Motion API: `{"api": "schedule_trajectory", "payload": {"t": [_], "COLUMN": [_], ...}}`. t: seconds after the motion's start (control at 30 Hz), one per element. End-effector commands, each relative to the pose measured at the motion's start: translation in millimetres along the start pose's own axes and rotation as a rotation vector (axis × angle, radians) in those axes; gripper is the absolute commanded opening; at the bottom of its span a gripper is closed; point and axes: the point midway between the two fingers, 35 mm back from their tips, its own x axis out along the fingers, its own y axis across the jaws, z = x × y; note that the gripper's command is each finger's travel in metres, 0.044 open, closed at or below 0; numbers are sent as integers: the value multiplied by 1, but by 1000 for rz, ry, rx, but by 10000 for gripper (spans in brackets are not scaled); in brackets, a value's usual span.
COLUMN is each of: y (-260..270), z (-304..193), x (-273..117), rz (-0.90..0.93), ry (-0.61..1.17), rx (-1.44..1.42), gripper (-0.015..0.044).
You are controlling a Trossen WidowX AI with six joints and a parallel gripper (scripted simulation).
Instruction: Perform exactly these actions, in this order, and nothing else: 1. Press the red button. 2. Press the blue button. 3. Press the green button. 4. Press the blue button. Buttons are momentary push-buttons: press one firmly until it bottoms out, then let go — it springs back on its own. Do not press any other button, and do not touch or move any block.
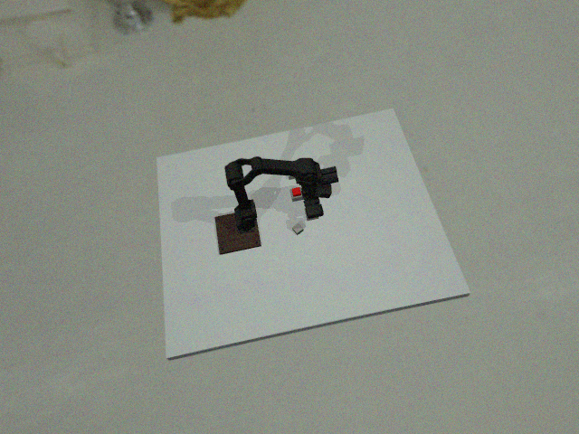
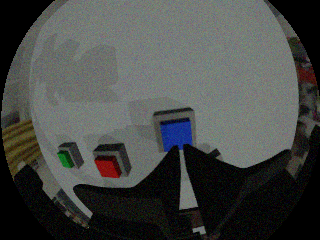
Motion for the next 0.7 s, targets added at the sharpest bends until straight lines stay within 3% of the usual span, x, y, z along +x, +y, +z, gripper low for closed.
{"api": "schedule_trajectory", "payload": {"t": [0.0, 0.67], "y": [0, 0], "z": [-2, -2], "x": [8, 38], "rz": [4, 4], "ry": [7, 7], "rx": [-3, -3], "gripper": [20, 20]}}
